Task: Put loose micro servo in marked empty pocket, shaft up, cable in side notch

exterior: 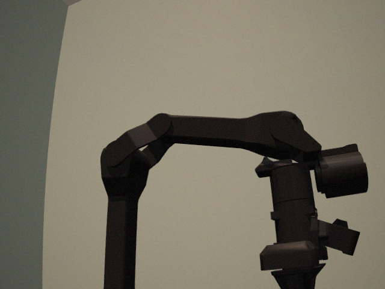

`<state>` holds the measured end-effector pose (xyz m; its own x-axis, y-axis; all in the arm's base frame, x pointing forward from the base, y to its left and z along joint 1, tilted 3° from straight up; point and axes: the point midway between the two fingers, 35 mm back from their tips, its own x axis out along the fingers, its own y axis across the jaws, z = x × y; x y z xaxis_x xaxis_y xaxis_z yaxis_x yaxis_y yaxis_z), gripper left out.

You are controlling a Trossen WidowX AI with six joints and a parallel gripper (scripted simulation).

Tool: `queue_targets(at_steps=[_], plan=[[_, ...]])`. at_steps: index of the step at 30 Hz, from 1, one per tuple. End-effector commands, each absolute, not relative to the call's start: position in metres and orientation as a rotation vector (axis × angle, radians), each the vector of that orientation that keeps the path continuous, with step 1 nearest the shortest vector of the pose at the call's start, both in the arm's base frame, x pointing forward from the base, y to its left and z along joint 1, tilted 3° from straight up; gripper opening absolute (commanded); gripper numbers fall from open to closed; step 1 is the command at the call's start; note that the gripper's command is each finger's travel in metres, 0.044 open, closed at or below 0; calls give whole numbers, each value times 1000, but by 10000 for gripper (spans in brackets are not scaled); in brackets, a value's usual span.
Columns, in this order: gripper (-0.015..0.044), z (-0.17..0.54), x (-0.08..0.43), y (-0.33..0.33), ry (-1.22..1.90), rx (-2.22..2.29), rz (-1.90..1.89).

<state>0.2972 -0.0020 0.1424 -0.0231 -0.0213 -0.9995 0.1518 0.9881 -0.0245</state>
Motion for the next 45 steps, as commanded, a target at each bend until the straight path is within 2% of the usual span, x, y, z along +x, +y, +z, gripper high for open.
queue_targets(at_steps=[1,9,32,45], plan=[[0,144,297,-2,1584,49,-86],[0,144,288,-2,1585,49,-86],[0,145,191,7,1593,49,-86],[0,132,189,7,1593,49,-86]])
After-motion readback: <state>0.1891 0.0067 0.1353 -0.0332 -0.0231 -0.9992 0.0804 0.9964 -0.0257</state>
